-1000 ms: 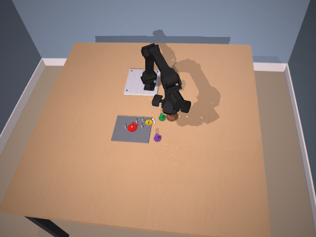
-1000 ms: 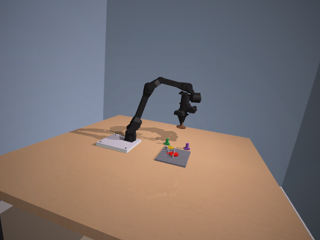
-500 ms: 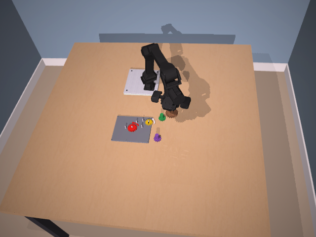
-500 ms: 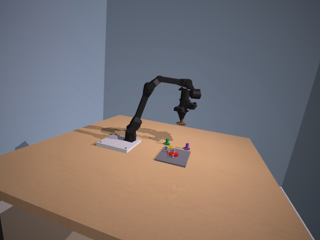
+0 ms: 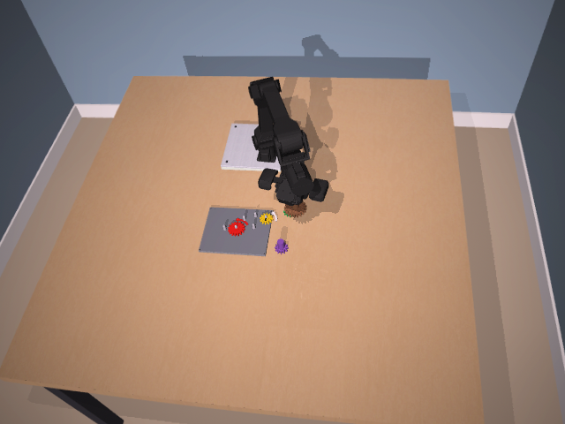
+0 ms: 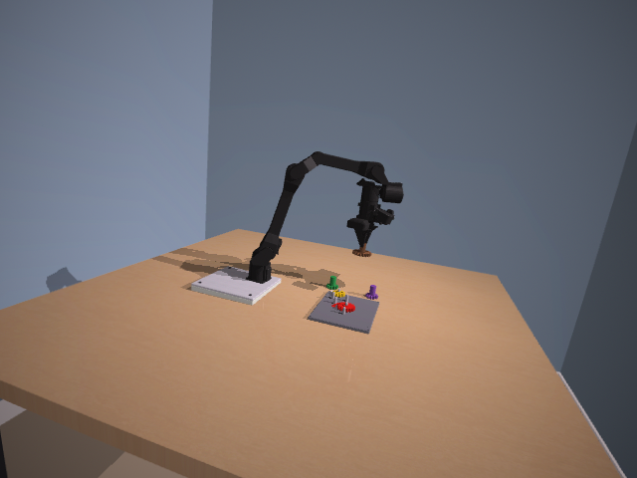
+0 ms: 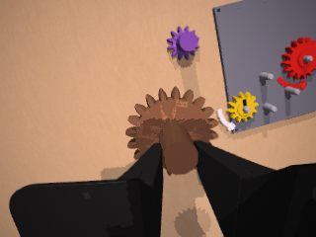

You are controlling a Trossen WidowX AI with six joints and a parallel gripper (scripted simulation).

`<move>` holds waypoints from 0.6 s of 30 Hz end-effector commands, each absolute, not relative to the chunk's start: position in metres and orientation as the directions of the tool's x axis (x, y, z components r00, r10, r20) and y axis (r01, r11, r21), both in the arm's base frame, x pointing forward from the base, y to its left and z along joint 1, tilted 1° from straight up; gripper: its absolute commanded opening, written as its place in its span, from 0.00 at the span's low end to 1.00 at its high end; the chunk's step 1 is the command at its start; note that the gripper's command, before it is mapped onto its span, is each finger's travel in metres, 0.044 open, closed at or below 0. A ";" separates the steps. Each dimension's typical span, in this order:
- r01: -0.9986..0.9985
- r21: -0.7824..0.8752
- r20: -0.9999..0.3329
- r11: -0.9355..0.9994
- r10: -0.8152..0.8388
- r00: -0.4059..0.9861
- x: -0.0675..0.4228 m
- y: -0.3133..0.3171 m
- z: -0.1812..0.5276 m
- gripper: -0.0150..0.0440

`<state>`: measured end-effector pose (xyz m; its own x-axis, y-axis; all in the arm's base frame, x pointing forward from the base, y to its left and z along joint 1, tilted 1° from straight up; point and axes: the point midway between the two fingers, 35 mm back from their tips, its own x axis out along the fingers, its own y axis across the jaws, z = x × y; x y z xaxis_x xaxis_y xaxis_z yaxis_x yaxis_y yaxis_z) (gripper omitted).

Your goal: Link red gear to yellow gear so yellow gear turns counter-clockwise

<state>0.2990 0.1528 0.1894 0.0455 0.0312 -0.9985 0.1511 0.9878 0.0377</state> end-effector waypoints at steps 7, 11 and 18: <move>0.148 0.040 -0.998 0.988 0.034 0.046 0.305 0.131 0.178 0.25; 0.148 0.039 -0.998 0.988 0.032 0.046 0.307 0.121 0.173 0.25; 0.148 0.037 -0.998 0.988 0.031 0.046 0.310 0.104 0.164 0.25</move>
